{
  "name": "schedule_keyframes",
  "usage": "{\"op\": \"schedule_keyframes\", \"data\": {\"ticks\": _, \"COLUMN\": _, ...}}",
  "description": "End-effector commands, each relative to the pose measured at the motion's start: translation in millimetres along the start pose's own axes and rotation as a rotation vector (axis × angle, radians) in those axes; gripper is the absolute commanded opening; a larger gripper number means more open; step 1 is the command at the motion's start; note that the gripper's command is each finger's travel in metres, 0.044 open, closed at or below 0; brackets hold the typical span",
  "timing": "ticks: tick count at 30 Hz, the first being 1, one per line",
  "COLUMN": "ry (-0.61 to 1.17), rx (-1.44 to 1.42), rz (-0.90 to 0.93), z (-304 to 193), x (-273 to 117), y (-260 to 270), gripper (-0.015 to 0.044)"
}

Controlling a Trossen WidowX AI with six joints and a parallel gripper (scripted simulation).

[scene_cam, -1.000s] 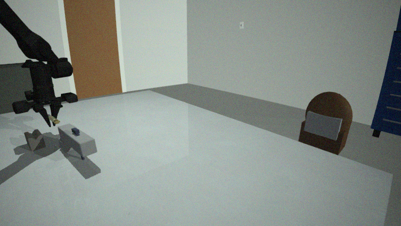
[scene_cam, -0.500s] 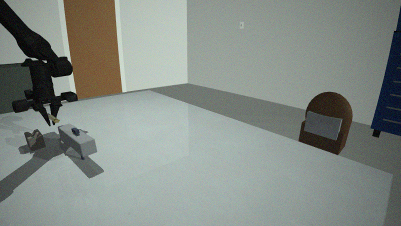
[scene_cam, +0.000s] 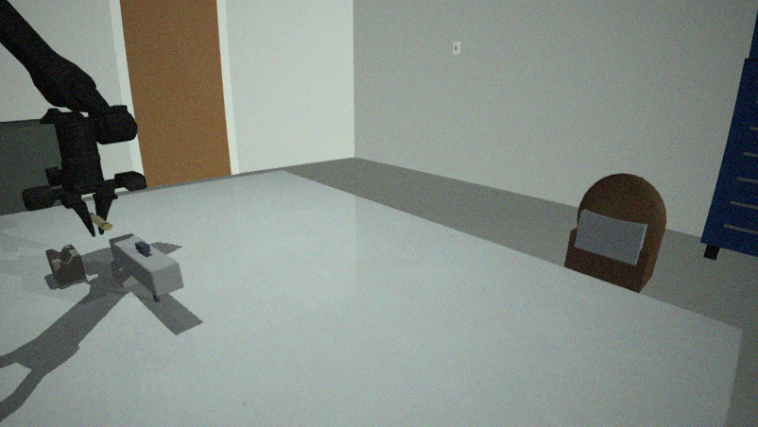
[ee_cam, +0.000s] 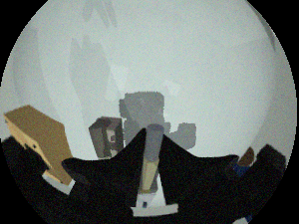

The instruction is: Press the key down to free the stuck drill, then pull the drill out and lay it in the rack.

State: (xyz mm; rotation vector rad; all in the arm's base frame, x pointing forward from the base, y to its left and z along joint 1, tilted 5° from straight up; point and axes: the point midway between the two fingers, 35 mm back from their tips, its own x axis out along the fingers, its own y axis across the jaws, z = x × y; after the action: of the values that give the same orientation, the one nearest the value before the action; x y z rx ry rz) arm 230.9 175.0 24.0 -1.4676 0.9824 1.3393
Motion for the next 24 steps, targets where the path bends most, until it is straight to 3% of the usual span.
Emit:
{"op": "schedule_keyframes", "data": {"ticks": 1, "ry": 0.003, "rx": 0.004, "rz": -0.008, "z": -0.6, "x": -3.0, "y": -1.5, "gripper": 0.0}}
{"op": "schedule_keyframes", "data": {"ticks": 24, "ry": 0.003, "rx": 0.004, "rz": -0.008, "z": -1.2, "x": -7.8, "y": -2.8, "gripper": 0.0}}
